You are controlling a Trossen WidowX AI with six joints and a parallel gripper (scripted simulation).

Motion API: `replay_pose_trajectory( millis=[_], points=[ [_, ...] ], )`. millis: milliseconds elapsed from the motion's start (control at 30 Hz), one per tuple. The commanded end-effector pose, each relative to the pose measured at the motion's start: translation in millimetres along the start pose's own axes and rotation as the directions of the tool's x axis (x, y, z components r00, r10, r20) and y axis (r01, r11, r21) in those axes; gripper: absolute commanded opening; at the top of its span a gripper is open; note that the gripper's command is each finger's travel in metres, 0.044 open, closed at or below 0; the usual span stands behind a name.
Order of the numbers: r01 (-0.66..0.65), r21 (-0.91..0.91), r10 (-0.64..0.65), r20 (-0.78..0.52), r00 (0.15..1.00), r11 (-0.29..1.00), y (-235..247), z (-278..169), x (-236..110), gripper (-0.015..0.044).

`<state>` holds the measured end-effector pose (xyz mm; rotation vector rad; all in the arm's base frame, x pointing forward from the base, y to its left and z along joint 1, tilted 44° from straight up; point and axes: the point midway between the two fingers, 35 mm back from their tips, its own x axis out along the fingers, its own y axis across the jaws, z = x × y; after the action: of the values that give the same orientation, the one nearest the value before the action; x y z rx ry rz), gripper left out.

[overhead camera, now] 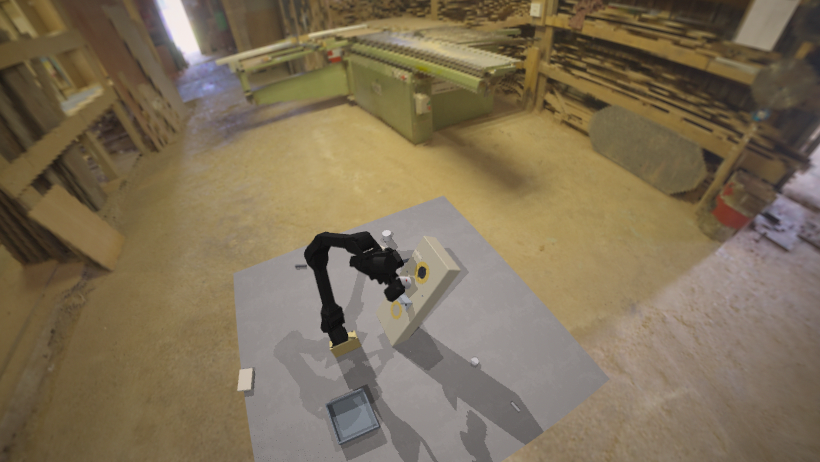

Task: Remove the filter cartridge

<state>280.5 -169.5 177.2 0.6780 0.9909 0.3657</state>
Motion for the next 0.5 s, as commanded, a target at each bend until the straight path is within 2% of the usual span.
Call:
replay_pose_trajectory(
  millis=[0, 100, 467],
  points=[
    [0.024, 0.01, -0.024, 0.025, 0.999, 1.0, 0, 1, -23, 0.0],
    [0.037, 0.02, -0.037, 0.04, 0.998, 0.999, 0, 1, -38, 0.0],
    [0.015, 0.017, -0.015, 0.019, 1.0, 1.0, -42, 6, -32, 0.0]
  ],
)
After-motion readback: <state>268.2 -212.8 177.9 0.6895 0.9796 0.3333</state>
